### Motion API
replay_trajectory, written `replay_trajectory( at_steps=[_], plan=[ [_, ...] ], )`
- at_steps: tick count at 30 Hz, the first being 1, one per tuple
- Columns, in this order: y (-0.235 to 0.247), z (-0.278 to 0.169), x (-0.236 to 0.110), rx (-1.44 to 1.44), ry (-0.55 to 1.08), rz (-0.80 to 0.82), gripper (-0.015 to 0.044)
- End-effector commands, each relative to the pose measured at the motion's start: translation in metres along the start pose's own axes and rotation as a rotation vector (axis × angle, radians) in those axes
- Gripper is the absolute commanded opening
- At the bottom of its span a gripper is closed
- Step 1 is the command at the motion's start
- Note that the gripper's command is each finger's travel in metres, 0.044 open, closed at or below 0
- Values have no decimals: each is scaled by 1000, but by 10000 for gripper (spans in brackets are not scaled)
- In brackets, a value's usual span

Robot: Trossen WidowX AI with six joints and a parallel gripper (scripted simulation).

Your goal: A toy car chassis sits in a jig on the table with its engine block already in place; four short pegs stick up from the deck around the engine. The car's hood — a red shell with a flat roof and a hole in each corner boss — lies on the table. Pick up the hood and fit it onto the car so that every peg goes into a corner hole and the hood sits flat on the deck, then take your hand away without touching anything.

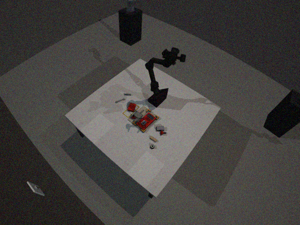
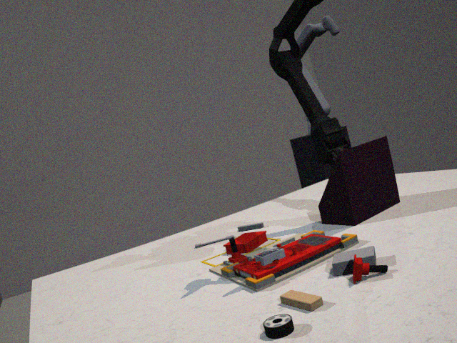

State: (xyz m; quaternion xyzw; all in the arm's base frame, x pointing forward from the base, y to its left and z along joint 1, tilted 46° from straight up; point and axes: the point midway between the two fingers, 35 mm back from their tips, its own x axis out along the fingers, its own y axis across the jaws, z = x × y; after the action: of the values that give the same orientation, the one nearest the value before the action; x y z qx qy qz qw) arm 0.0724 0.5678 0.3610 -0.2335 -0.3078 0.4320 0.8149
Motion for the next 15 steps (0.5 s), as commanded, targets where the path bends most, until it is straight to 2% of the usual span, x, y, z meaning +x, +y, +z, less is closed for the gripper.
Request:
replay_trajectory(
  at_steps=[1, 8, 15],
  plan=[
    [-22, -48, 7, -35, 125, -7, 440],
    [-63, -142, 6, -97, 374, -16, 440],
    [-110, -229, -16, -139, 626, -38, 440]
  ],
)
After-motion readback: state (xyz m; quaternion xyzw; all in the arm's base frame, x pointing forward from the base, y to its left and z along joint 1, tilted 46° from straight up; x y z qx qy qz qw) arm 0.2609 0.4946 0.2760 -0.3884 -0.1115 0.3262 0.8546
